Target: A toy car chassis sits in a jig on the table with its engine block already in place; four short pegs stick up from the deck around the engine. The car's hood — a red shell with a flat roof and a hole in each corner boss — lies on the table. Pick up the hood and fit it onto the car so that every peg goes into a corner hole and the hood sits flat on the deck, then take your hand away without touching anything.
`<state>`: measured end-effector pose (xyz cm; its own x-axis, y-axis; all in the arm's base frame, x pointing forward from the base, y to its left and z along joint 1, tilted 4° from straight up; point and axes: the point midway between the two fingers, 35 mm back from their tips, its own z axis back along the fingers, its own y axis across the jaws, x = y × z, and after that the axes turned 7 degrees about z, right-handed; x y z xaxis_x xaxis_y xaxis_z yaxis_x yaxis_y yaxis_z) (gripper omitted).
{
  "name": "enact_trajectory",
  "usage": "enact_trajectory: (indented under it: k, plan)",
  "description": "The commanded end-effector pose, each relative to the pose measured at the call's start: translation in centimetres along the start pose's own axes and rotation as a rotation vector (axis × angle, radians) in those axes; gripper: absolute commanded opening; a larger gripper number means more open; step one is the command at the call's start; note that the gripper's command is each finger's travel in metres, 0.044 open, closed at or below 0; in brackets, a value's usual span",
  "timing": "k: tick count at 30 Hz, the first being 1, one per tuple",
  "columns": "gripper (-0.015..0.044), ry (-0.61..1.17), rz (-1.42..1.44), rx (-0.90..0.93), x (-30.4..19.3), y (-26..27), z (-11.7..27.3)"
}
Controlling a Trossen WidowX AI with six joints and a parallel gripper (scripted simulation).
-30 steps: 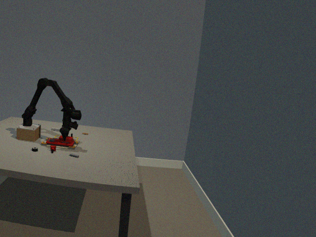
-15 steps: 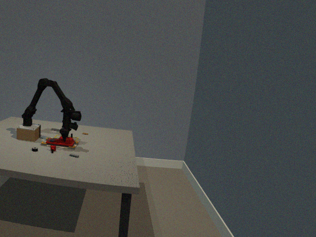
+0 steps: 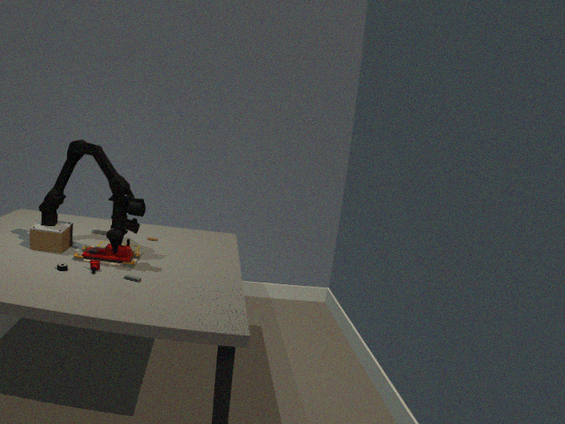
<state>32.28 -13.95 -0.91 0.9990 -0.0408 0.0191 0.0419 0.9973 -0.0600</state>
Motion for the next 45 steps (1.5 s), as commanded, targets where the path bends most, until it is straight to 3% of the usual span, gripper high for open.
enact_trajectory:
  k: [1, 5, 9, 17, 45]
  plan:
    - [0.0341, 0.000, 0.000, 0.000, 0.0, 0.0, 0.0]
    - [0.0440, 0.000, 0.000, 0.000, 0.0, 0.0, 0.0]
    - [0.0440, 0.000, 0.000, -0.002, 0.1, 0.0, 1.1]
    - [0.0440, 0.000, 0.000, -0.014, 0.0, 0.1, 7.1]
    - [0.0440, 0.000, 0.000, -0.014, 0.0, 0.1, 7.1]
